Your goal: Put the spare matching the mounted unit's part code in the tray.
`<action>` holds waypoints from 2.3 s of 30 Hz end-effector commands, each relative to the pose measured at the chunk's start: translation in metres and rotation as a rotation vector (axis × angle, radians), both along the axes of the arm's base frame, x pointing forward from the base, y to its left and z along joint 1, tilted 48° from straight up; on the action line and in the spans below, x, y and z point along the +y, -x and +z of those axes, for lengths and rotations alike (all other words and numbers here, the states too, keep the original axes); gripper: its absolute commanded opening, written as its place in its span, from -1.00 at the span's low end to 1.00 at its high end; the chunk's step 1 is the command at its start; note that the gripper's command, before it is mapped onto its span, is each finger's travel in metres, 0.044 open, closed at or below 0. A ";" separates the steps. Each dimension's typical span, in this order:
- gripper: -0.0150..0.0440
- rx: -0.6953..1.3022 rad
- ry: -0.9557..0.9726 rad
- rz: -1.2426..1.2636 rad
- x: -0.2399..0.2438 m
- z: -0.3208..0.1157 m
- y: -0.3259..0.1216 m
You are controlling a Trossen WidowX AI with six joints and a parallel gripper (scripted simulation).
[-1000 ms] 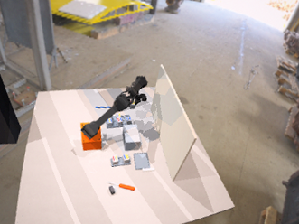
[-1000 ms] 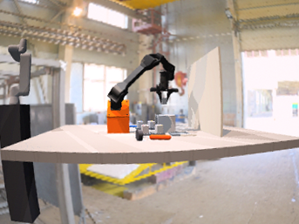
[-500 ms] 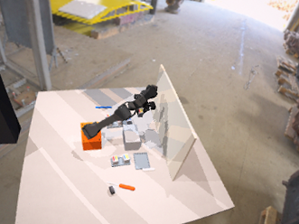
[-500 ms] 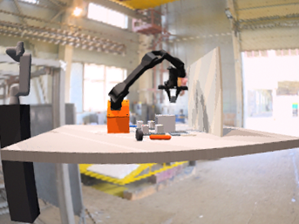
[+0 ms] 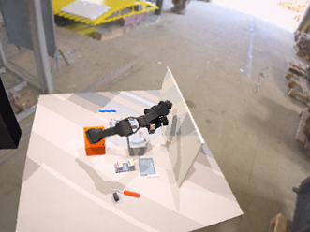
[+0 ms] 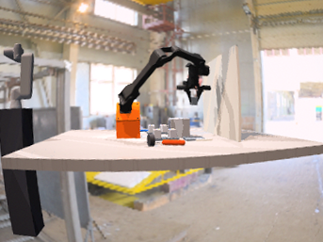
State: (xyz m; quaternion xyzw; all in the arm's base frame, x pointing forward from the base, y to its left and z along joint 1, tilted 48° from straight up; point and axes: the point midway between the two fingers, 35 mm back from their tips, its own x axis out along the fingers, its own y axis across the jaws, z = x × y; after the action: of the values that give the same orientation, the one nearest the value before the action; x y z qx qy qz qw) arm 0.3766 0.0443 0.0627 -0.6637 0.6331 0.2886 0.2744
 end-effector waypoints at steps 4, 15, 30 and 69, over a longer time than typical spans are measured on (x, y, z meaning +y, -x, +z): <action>-0.49 0.003 0.025 0.014 -0.040 0.039 0.005; -0.49 0.009 0.071 0.018 -0.099 0.092 0.027; -0.49 0.015 0.088 0.016 -0.120 0.104 0.036; -0.49 0.015 0.079 0.015 -0.147 0.077 0.028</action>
State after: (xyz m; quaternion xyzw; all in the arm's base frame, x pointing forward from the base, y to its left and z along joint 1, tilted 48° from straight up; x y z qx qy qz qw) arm 0.3477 -0.1013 0.1426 -0.6763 0.6422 0.2680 0.2418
